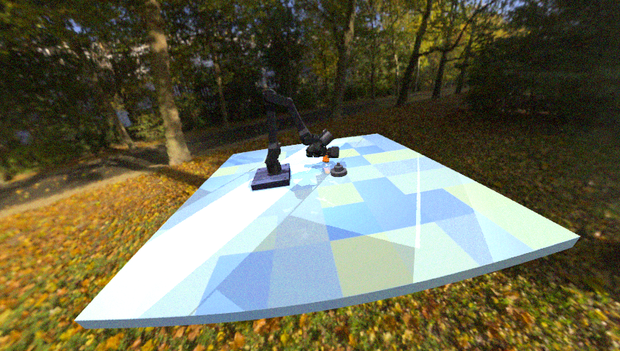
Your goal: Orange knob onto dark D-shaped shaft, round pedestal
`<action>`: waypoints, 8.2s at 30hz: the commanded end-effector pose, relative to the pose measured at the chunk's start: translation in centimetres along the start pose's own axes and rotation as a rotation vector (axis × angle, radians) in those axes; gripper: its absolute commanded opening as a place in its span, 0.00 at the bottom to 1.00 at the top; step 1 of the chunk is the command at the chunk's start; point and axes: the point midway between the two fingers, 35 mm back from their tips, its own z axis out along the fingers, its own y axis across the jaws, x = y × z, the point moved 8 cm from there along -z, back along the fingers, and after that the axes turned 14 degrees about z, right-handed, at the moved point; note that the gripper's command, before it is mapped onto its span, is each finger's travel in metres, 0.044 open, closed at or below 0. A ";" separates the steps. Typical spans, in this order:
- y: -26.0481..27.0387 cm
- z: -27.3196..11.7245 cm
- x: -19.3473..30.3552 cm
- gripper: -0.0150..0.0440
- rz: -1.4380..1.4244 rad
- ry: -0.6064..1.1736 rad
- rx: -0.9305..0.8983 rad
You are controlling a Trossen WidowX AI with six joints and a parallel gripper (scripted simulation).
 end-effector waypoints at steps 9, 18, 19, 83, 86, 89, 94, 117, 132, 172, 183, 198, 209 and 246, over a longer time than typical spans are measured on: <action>-0.5 -0.7 2.4 0.56 -0.004 -0.175 -0.047; -0.9 -0.8 4.2 0.56 -0.003 -0.307 -0.081; -0.9 -0.8 4.2 0.56 -0.003 -0.302 -0.080; -0.8 -2.2 -6.1 1.00 0.122 0.026 0.007; -0.7 -1.1 -7.8 1.00 0.154 0.216 0.052; -0.1 -0.5 -9.5 1.00 0.156 0.416 0.100; 2.0 -0.7 -12.5 1.00 0.088 0.761 0.185; 3.9 -1.6 -14.8 1.00 0.115 0.977 0.318; 3.8 -1.6 -14.7 1.00 0.942 0.769 0.746; 2.0 2.8 -8.0 1.00 0.942 0.769 0.746; 1.6 3.7 -6.5 1.00 0.942 0.769 0.746; 1.4 4.4 -5.1 0.87 0.942 0.769 0.746; 1.4 4.4 -5.1 0.54 0.942 0.769 0.746; 3.2 -3.2 -16.3 0.25 0.946 0.767 0.748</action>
